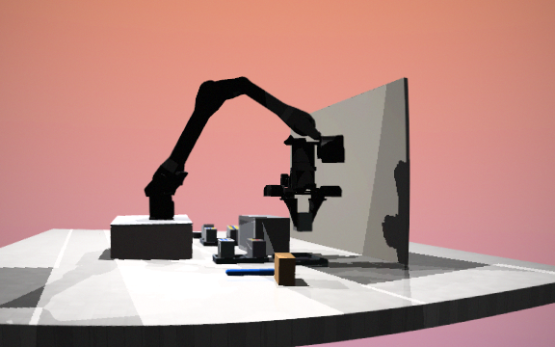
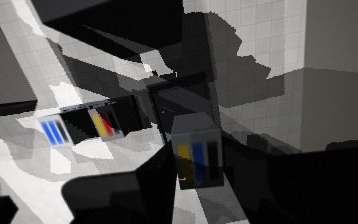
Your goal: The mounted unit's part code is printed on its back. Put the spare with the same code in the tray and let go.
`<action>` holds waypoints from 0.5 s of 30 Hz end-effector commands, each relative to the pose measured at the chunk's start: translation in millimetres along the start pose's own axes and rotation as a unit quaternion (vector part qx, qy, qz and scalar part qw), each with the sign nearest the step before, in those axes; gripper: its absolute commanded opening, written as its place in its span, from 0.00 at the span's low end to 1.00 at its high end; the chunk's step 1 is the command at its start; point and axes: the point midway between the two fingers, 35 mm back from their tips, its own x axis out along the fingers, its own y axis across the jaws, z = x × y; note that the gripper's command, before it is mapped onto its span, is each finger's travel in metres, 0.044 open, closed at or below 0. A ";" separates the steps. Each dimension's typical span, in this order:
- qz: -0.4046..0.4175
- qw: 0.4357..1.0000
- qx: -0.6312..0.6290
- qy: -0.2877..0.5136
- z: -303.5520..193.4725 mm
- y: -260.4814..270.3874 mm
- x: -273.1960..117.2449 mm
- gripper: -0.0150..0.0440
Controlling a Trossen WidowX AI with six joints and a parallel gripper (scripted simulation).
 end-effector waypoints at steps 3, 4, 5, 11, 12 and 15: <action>0.003 1.000 -0.003 0.001 -0.2 0.9 8.2 0.25; 0.003 1.000 -0.003 0.001 -0.2 1.0 9.3 0.25; 0.003 1.000 -0.003 0.001 -0.2 1.1 10.3 0.25; 0.003 1.000 -0.003 0.001 0.0 1.5 16.7 0.25; 0.003 1.000 -0.003 0.001 0.1 1.6 17.7 0.25; 0.003 1.000 -0.003 0.001 0.2 1.9 20.9 0.25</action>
